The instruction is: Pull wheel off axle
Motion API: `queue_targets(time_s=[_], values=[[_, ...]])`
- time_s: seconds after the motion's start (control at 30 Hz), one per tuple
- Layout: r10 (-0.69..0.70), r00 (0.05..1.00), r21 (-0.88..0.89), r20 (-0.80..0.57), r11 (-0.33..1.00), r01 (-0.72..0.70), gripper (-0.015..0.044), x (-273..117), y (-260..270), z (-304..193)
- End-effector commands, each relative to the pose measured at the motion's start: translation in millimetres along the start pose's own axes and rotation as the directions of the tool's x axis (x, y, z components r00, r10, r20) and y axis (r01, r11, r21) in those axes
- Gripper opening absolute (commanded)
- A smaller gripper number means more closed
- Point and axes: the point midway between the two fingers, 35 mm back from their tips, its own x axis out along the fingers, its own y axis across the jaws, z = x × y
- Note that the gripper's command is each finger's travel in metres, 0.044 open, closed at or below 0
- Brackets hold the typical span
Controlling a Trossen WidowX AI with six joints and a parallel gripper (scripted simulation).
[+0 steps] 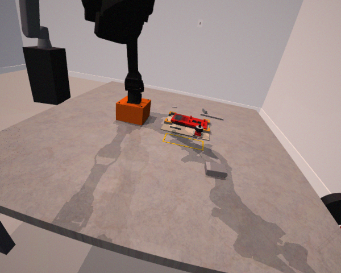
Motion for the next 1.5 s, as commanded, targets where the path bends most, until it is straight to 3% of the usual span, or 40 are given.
queue_targets(time_s=[0.0,0.33,0.67,1.1,1.33,1.47], values=[[0.091,0.994,0.223,0.066,0.969,-0.103,0.0300,29.2,28.1,49.7],[0.340,0.906,0.599,0.252,0.681,-0.422,0.0300,68.1,96.8,184.2],[0.591,0.686,0.713,0.425,0.249,-0.656,0.0300,50.8,156.9,328.8],[0.858,0.226,0.704,0.461,-0.199,-0.682,0.0300,-56.3,212.7,488.4],[0.947,-0.031,0.731,0.319,-0.267,-0.629,0.0300,-142.7,228.4,540.6],[0.969,-0.125,0.751,0.213,-0.244,-0.614,0.0300,-184.2,231.4,553.7]])
